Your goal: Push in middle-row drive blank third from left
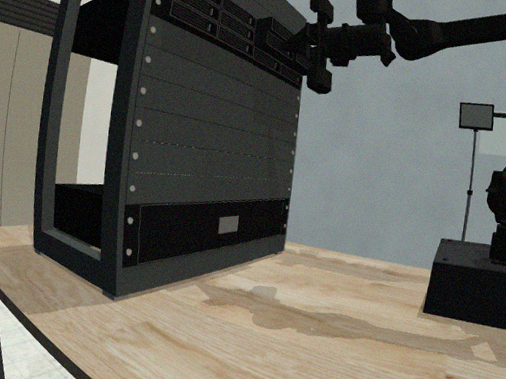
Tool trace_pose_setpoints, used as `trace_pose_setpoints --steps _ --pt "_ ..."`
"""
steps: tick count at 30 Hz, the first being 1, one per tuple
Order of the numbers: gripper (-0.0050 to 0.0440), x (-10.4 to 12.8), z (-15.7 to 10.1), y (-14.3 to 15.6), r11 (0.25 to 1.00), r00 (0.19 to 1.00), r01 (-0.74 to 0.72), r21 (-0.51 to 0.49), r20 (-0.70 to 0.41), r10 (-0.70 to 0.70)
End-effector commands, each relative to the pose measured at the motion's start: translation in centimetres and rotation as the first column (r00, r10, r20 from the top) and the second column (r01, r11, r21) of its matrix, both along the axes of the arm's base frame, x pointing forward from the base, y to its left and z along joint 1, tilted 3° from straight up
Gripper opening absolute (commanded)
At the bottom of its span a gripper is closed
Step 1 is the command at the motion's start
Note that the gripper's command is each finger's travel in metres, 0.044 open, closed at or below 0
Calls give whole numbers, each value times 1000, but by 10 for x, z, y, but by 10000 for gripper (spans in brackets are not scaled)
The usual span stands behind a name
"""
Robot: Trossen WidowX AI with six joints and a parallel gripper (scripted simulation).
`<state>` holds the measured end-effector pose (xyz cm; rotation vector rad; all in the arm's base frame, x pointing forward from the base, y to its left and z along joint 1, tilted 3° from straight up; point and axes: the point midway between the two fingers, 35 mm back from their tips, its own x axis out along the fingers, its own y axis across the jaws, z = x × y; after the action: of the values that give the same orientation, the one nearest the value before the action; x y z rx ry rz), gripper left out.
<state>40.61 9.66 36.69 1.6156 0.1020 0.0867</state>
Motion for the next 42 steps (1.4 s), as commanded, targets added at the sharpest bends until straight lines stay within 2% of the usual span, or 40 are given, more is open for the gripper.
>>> trace_pose_setpoints --steps 1,42 --pt "-50 3 13 -1 1000 1000 1 10 30 -2" --pt "-50 13 14 0 1000 1000 1 10 30 -2"
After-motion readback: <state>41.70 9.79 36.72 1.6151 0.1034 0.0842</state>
